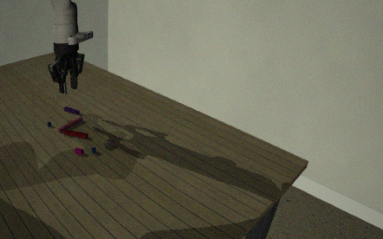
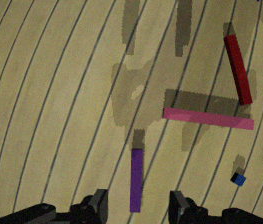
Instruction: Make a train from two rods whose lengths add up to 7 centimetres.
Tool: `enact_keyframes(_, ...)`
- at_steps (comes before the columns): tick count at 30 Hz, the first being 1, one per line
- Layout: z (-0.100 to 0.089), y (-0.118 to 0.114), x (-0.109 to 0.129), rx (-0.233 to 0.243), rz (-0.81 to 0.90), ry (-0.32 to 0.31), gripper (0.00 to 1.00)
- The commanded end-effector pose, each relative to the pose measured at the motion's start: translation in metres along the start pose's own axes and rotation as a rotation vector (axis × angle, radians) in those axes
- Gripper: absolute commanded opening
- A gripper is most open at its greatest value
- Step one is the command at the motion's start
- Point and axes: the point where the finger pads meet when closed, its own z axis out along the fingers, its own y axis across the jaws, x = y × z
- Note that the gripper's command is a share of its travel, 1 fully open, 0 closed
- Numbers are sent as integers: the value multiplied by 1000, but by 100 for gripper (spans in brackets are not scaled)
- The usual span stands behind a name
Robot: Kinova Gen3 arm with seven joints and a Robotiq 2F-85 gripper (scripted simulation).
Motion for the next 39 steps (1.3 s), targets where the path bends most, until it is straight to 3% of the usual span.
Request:
enact_keyframes(1, -1, 0, 0, 2, 0, 1, 24)
enact_keyframes(20, 2, -1, 0, 2, 1, 1, 24)
enact_keyframes(39, 24, -1, 0, 1, 1, 1, 24)
